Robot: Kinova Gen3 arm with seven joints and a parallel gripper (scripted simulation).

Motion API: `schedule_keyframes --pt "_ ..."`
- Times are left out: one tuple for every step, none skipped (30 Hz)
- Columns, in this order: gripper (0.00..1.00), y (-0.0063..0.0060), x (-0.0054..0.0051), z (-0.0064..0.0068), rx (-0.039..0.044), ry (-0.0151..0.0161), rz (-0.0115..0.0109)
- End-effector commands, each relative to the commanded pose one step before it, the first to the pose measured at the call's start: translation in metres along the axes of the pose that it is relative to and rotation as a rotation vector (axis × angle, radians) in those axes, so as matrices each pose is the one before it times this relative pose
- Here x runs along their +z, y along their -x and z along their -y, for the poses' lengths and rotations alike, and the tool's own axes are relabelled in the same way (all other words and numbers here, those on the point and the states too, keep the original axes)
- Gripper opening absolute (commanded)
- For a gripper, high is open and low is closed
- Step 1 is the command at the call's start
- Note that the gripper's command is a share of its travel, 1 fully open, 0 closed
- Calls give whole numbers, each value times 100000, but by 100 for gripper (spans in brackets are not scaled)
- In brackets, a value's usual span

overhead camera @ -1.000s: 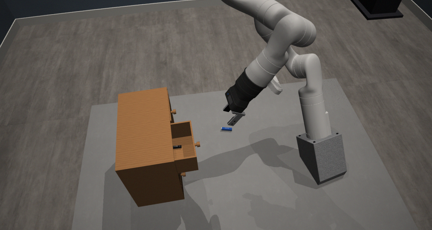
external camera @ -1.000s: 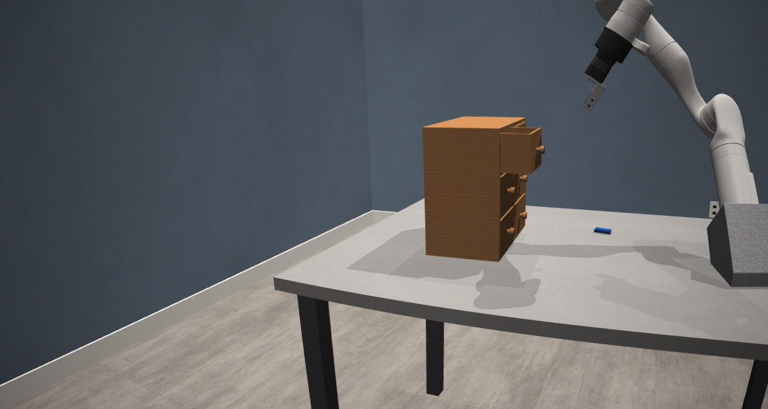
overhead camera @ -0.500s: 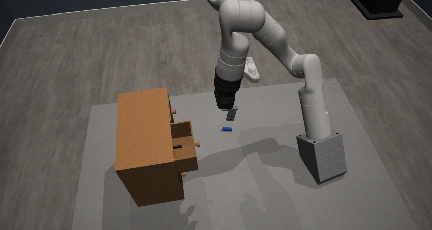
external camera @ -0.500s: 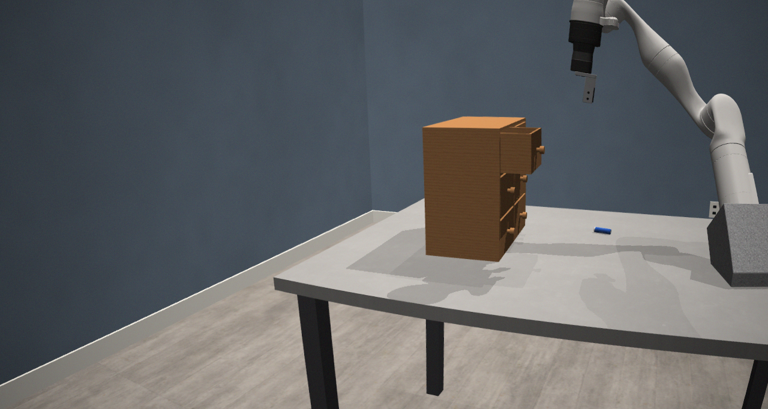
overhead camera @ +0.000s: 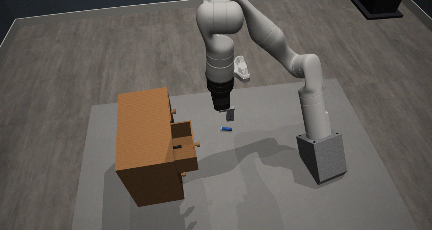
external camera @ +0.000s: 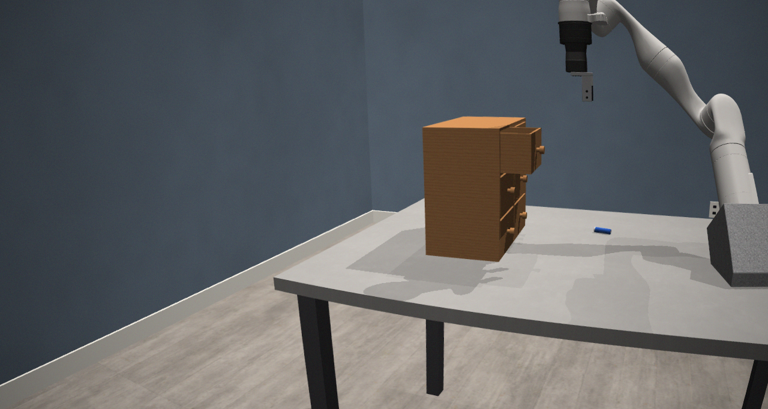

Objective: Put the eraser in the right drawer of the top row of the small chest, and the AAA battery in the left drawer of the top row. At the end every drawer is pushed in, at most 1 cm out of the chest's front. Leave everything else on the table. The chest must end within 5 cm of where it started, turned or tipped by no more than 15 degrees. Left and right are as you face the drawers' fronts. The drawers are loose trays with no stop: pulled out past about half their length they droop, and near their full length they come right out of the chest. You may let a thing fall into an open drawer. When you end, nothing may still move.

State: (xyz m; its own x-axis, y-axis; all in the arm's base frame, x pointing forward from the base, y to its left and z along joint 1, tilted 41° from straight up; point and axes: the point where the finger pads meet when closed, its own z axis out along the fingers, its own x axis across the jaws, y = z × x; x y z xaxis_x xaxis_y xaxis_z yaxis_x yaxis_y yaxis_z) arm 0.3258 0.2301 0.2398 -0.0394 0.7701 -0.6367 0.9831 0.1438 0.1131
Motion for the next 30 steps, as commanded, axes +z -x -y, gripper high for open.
schedule_keyframes --pt "100 -83 -37 8 -57 -91 -122" --pt "100 0 0 0 0 -5 0" --pt "100 0 0 0 0 0 0" --pt "100 0 0 0 0 0 0" --pt "100 0 0 0 0 0 0" --pt "100 0 0 0 0 0 0" --pt "100 0 0 0 0 0 0" --pt "100 0 0 0 0 0 0" --pt "100 0 0 0 0 0 0" --pt "100 0 0 0 0 0 0" --pt "100 0 0 0 0 0 0" --pt "100 0 0 0 0 0 0" --pt "100 0 0 0 0 0 0" --pt "100 0 0 0 0 0 0" --pt "100 0 0 0 0 0 0" --pt "100 0 0 0 0 0 0" --pt "100 0 0 0 0 0 0" --pt "100 0 0 0 0 0 0" --pt "100 0 0 0 0 0 0" --pt "100 0 0 0 0 0 0" --pt "100 0 0 0 0 0 0" --pt "100 0 0 0 0 0 0" --pt "100 0 0 0 0 0 0" --pt "100 0 0 0 0 0 0" --pt "100 -13 0 28 -2 2 -3" --pt "100 -77 0 174 -12 9 -20" --pt "100 -173 2 404 -24 19 -42" --pt "100 -269 9 661 -31 24 -52" --pt "100 -336 23 901 -24 19 -40" --pt "100 -361 45 1085 -2 4 -1"
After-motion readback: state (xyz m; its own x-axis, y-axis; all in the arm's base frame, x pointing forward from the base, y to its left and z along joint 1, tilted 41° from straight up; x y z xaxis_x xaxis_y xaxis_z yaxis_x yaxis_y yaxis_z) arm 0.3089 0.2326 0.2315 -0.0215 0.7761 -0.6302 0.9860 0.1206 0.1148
